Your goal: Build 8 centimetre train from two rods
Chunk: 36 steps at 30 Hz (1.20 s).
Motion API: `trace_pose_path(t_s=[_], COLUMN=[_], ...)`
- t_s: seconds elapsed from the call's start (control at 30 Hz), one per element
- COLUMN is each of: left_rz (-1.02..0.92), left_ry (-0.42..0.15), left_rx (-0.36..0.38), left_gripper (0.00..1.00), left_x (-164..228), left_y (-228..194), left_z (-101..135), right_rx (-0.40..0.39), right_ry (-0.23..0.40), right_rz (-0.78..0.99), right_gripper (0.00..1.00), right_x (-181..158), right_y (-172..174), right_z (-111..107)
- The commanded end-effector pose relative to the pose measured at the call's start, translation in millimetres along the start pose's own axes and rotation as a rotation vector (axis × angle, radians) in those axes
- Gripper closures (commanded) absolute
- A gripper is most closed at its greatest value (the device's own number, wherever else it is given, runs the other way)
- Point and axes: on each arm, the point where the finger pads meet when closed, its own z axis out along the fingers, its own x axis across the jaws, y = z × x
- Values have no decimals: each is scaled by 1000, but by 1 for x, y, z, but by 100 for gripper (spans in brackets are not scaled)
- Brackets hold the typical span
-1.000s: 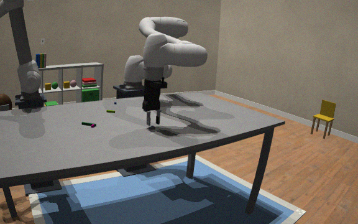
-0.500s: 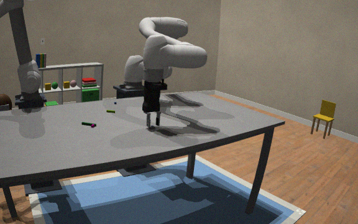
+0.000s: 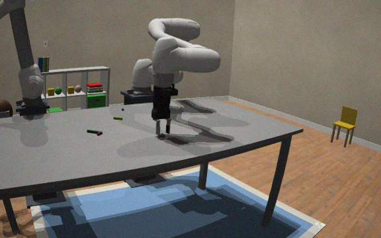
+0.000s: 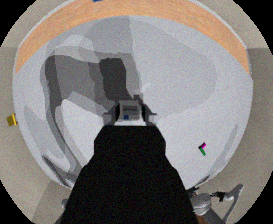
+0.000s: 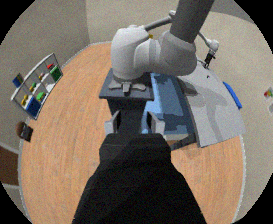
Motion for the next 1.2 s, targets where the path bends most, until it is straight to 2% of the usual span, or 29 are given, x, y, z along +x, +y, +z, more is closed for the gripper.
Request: trace_pose_path(t_s=[0.0,1.17], left_rz=[0,0], left_ry=[0,0], left_rx=[2,2], left_gripper=[13,13], left_x=[0,0], left_y=[0,0], left_z=[-1,13], right_rx=[-1,-1], right_ry=[0,0], right_rz=[0,0], right_gripper=[0,0], right_x=[0,0], right_y=[0,0], right_z=[0,0])
